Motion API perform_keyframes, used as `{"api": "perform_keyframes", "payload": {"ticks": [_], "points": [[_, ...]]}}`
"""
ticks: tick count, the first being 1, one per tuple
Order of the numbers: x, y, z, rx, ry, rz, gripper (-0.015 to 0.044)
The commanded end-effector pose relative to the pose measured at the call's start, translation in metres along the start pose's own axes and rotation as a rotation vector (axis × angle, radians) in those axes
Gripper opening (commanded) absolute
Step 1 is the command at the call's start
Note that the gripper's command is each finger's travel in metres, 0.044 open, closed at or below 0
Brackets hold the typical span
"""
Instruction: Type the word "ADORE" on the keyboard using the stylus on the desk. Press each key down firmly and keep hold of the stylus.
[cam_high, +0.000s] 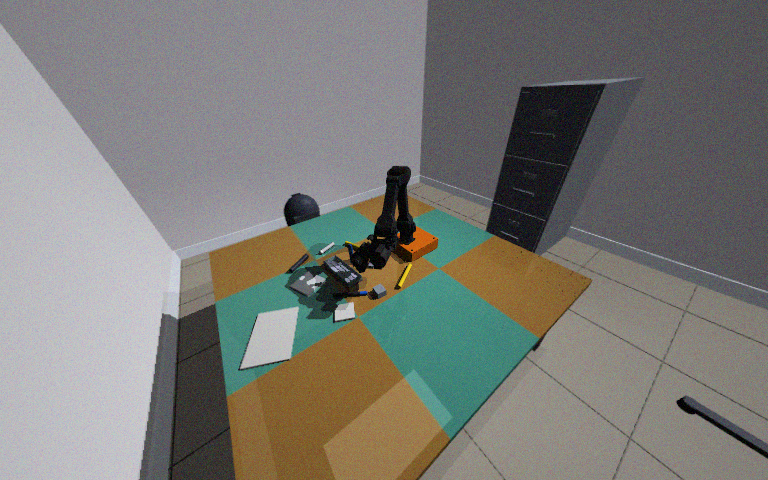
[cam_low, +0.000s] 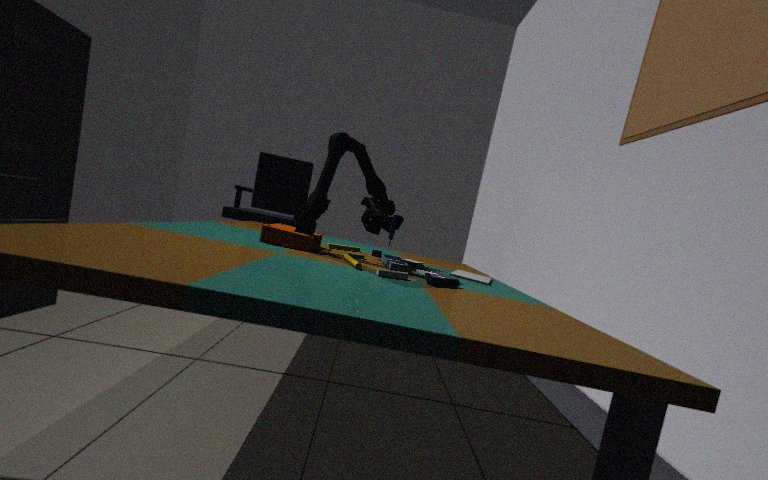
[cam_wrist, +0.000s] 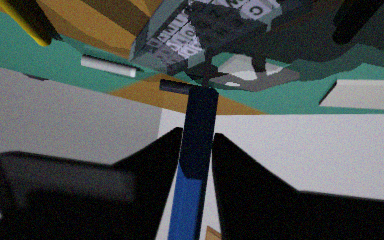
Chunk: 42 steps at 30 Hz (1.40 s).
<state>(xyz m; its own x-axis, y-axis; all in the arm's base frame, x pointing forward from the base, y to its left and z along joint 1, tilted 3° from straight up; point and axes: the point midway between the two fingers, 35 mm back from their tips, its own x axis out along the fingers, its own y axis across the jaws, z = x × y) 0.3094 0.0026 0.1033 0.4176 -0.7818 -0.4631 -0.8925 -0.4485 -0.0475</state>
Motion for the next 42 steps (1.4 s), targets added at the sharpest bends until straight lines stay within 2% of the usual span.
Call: {"api": "perform_keyframes", "payload": {"ticks": [1, 28, 31, 42], "points": [[-0.003, 0.001, -0.001, -0.005, 0.008, -0.017, 0.0], [0.014, 0.001, 0.028, -0.005, 0.008, -0.017, 0.0], [0.015, 0.001, 0.03, -0.005, 0.008, -0.017, 0.0079], [0.017, 0.001, 0.033, -0.005, 0.008, -0.017, 0.0081]]}}
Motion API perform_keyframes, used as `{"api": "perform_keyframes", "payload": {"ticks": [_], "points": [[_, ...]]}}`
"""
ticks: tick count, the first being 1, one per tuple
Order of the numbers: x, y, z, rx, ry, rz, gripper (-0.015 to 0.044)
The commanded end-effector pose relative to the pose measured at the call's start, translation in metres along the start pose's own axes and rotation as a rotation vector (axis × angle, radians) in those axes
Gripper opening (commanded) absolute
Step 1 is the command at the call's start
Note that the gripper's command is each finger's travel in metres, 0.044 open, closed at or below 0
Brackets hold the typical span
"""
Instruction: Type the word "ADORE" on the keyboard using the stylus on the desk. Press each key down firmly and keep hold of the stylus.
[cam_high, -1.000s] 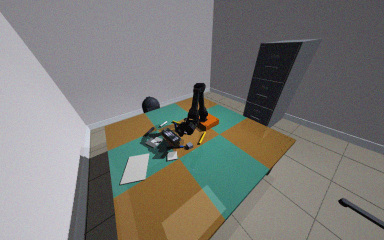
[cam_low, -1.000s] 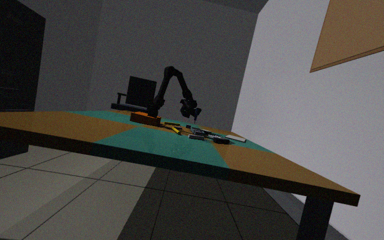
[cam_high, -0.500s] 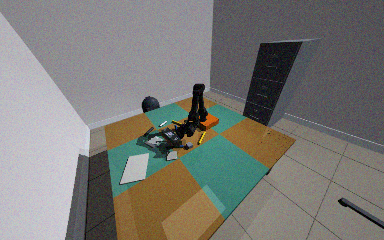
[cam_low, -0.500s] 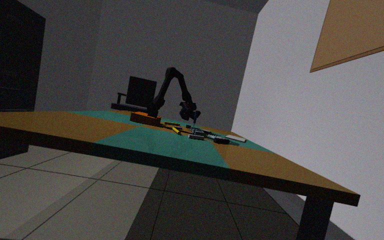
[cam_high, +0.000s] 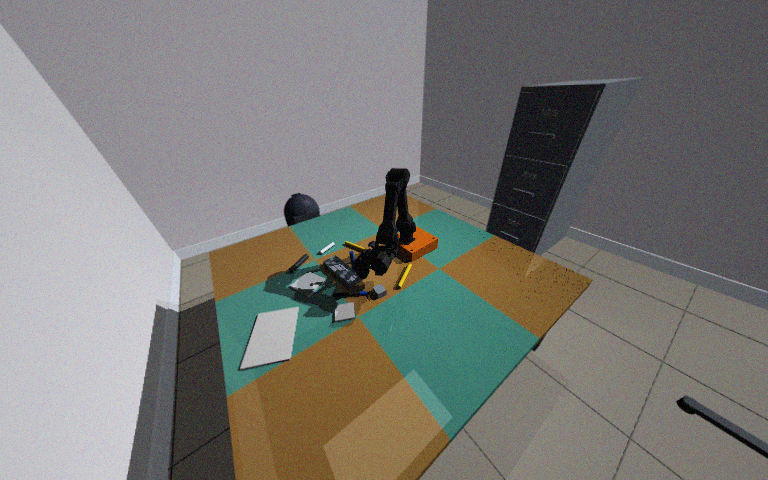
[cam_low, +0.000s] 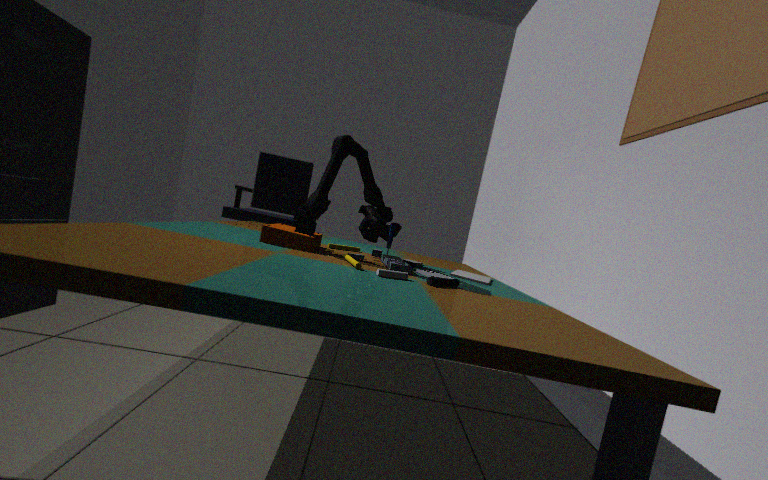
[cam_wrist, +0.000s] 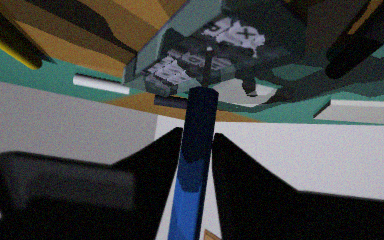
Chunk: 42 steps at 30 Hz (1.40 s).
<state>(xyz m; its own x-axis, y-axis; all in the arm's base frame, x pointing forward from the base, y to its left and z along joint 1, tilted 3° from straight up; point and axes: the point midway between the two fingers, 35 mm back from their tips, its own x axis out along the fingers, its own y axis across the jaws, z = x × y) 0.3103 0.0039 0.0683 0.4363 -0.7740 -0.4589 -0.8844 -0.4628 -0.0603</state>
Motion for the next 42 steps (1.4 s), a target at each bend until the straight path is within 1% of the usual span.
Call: {"api": "perform_keyframes", "payload": {"ticks": [1, 42], "points": [[0.002, 0.0, 0.002, -0.009, 0.004, 0.003, 0.0081], [0.009, 0.001, 0.015, -0.009, 0.004, 0.003, 0.0081]]}}
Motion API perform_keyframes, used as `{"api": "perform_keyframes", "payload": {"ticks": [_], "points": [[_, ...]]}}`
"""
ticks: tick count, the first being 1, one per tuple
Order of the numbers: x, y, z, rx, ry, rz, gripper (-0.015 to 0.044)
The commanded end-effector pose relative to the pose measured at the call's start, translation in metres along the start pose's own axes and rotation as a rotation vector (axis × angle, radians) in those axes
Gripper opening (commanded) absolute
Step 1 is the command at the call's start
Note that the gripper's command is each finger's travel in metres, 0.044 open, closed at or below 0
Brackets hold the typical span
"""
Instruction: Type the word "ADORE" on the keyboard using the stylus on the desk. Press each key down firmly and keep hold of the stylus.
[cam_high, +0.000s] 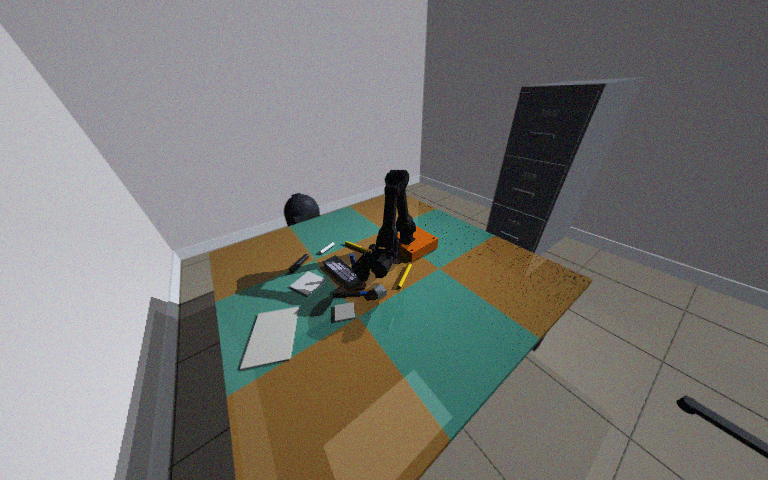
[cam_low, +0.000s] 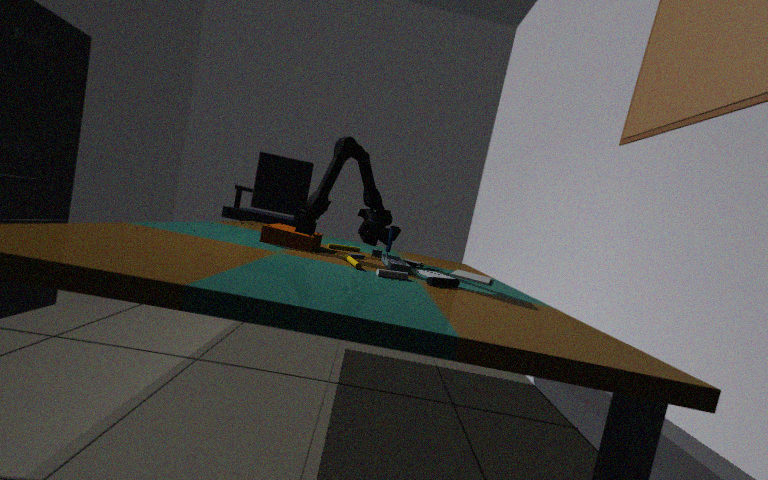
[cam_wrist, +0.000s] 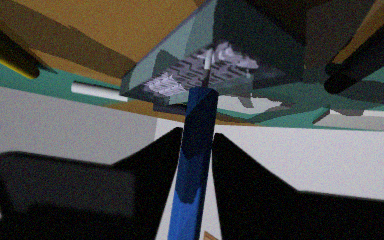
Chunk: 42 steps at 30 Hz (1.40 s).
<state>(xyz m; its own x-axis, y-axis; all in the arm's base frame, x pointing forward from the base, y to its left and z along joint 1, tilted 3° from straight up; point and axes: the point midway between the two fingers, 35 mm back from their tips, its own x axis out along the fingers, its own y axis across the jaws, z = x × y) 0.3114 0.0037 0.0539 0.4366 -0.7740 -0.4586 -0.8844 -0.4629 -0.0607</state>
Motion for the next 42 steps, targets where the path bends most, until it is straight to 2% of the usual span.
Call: {"api": "perform_keyframes", "payload": {"ticks": [1, 14, 23, 36, 39, 42], "points": [[0.002, 0.001, 0.003, -0.009, 0.004, 0.004, 0.0081], [0.001, 0.0, 0.001, -0.009, 0.004, 0.003, 0.0081], [-0.016, 0.0, -0.029, -0.009, 0.004, 0.003, 0.0081], [-0.016, 0.0, -0.028, -0.016, 0.0, 0.005, 0.0085], [-0.016, 0.0, -0.028, -0.016, 0.0, 0.005, 0.0065], [-0.012, -0.003, -0.03, -0.015, -0.001, 0.005, 0.0]]}}
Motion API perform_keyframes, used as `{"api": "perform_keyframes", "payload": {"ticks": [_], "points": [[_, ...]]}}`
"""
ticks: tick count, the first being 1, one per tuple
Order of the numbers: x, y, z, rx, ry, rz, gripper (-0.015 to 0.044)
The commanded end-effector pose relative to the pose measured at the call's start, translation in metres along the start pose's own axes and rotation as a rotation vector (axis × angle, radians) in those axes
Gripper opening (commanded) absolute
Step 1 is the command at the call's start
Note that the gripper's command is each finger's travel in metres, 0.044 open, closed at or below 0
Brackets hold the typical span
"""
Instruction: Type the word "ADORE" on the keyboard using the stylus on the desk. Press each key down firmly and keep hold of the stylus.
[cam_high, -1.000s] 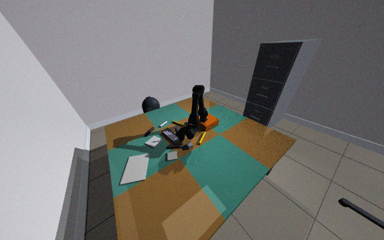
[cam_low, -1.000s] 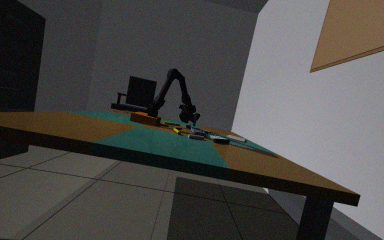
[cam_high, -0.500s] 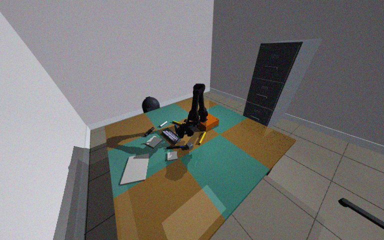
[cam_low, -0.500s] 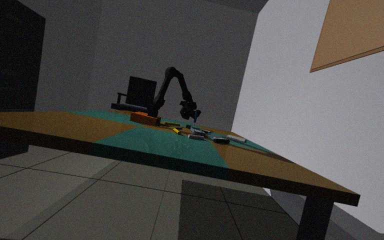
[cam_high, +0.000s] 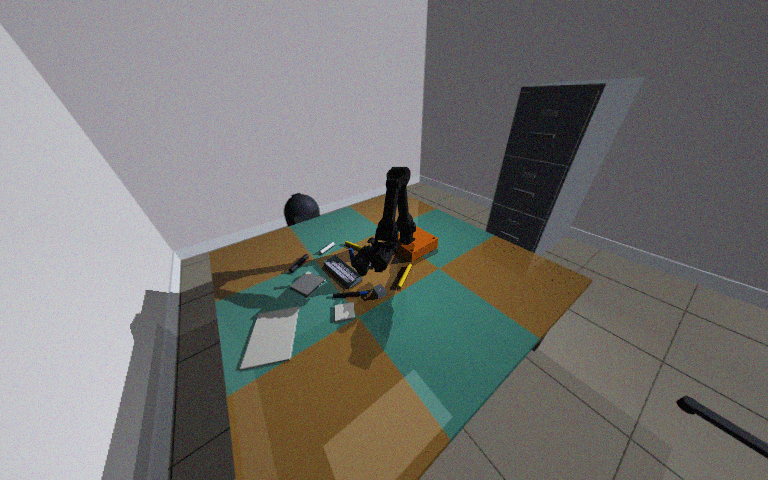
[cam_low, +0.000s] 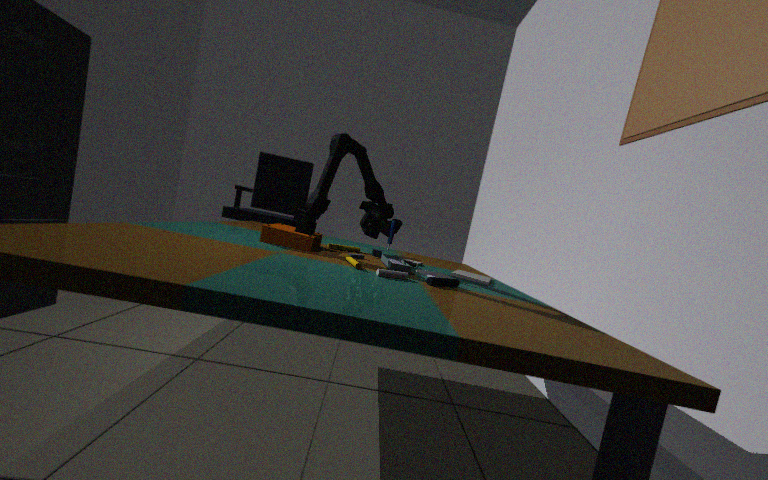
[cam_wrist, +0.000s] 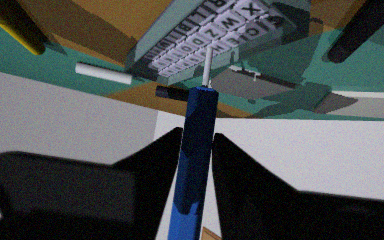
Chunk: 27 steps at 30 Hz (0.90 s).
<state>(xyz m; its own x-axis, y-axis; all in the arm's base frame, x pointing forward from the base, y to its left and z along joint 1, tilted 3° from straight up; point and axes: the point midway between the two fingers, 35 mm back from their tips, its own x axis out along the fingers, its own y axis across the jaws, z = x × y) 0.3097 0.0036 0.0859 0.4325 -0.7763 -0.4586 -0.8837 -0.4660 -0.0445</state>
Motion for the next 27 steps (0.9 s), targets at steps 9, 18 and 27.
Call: {"api": "perform_keyframes", "payload": {"ticks": [9, 18, 27], "points": [[0.033, -0.021, -0.027, 0.009, 0.009, -0.004, 0.0], [0.04, -0.021, -0.016, 0.009, 0.008, -0.004, 0.0], [0.043, -0.021, -0.009, 0.009, 0.007, -0.003, 0.0]]}}
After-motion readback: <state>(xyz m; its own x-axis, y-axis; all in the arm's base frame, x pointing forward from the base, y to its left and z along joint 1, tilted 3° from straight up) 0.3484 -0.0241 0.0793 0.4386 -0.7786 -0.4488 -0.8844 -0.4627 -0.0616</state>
